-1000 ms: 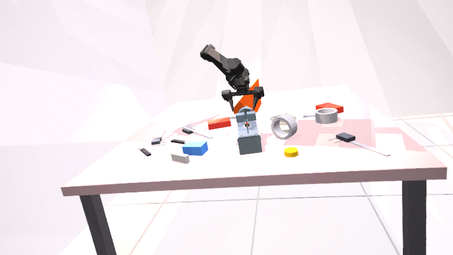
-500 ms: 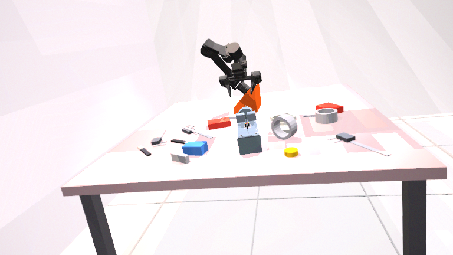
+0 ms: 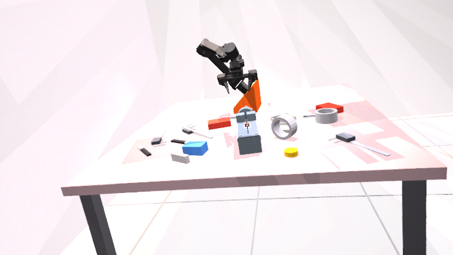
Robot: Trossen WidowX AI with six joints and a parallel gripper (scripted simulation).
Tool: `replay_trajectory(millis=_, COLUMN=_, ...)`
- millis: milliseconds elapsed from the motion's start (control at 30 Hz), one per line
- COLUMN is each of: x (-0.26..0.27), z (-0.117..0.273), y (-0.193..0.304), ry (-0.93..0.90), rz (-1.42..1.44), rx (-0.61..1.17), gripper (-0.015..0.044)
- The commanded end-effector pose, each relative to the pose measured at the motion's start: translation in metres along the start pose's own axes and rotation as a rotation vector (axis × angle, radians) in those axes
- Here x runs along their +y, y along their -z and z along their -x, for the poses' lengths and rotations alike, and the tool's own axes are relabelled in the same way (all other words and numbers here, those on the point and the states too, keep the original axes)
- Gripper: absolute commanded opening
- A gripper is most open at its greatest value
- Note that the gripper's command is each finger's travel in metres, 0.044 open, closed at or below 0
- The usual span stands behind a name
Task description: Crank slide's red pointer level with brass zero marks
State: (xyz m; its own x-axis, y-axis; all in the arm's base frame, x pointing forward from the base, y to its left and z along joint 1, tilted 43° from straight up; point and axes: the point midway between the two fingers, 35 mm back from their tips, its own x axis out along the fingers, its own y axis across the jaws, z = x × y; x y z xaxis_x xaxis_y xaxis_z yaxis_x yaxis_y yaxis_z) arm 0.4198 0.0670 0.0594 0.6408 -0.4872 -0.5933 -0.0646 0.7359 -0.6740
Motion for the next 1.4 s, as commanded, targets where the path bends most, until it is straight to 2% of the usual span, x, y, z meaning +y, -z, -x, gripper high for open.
replay_trajectory(millis=0, x=-0.002, z=0.01, y=0.014, ry=-0.018, rz=0.017, rx=-0.01, gripper=0.044)
replay_trajectory(millis=333, x=-0.005, z=0.028, y=0.044, ry=-0.049, rz=0.048, rx=-0.032, gripper=0.044)
replay_trajectory(millis=933, x=-0.005, z=-0.036, y=0.104, ry=-0.048, rz=0.05, rx=-0.032, gripper=0.044)
replay_trajectory(millis=1367, x=-0.005, z=-0.05, y=0.117, ry=-0.047, rz=0.051, rx=-0.031, gripper=0.044)
